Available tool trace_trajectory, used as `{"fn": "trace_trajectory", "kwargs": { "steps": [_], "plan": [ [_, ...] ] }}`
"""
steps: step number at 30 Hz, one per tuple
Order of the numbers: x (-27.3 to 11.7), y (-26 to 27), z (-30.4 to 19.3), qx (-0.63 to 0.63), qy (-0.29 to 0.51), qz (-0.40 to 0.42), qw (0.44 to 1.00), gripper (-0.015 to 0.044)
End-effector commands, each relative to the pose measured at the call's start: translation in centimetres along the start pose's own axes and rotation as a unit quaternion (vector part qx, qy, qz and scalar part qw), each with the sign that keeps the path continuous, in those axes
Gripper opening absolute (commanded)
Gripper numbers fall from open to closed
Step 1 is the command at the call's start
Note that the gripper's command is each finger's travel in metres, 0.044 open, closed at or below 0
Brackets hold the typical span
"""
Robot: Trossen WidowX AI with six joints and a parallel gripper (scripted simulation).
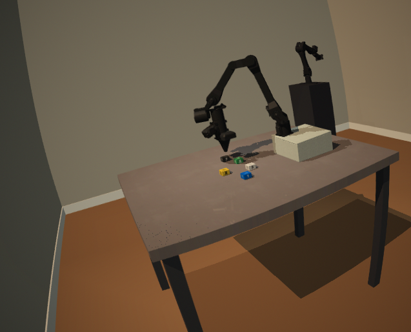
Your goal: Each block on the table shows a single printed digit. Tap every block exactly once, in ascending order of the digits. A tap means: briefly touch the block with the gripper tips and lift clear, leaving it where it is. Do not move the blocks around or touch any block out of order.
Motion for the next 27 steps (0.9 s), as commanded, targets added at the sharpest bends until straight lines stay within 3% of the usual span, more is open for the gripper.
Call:
{"fn": "trace_trajectory", "kwargs": {
  "steps": [1, 27],
  "plan": [
    [0.0, -0.2, 0.4, -0.001, -0.012, -0.006, 1.000, 0.0020],
    [2.5, -0.3, 0.5, -0.003, -0.013, -0.008, 1.000, 0.0020]
  ]
}}
Point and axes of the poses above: the point midway between the two fingers, 35 mm back from their tips, its own x axis out along the fingers, its own y axis across the jaws, z = x × y, the point moved 1 cm from there along -x, back along the fingers, and after that the axes turned 4 degrees about -x, right-handed, at the moved point
